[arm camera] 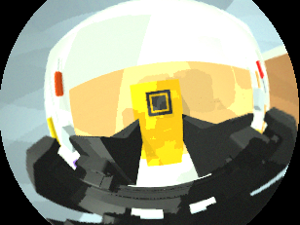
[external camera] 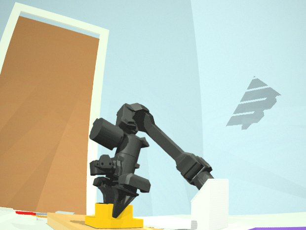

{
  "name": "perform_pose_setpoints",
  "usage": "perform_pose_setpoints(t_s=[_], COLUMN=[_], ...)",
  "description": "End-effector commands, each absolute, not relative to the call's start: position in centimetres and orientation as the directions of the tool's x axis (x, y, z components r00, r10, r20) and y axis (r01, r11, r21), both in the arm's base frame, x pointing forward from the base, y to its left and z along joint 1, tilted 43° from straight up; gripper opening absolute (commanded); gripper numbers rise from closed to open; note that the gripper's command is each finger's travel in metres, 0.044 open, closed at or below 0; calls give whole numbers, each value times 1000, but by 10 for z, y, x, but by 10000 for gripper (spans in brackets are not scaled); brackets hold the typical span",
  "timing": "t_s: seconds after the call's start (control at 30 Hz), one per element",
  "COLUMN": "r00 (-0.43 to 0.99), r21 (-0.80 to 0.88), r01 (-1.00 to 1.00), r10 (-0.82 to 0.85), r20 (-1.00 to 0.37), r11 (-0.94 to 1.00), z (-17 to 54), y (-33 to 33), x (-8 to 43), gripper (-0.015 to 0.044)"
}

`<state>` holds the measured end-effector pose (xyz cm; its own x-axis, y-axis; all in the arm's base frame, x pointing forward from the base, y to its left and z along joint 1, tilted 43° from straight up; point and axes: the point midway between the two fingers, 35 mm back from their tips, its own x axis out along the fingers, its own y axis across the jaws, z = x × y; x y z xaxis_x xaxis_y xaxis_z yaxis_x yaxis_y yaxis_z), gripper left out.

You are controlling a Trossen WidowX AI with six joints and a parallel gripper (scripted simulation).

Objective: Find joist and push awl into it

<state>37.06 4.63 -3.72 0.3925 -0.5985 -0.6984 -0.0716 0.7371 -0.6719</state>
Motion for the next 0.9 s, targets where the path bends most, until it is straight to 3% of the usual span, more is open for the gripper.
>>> perform_pose_setpoints(t_s=[0.0,0.87], r00=[393,393], r21=[-675,-677], r01=[-68,-68], r10=[-603,-604], r20=[-695,-693], r11=[734,733], z=[-31,0], y=[38,4], x=[372,375], gripper=[0,0])
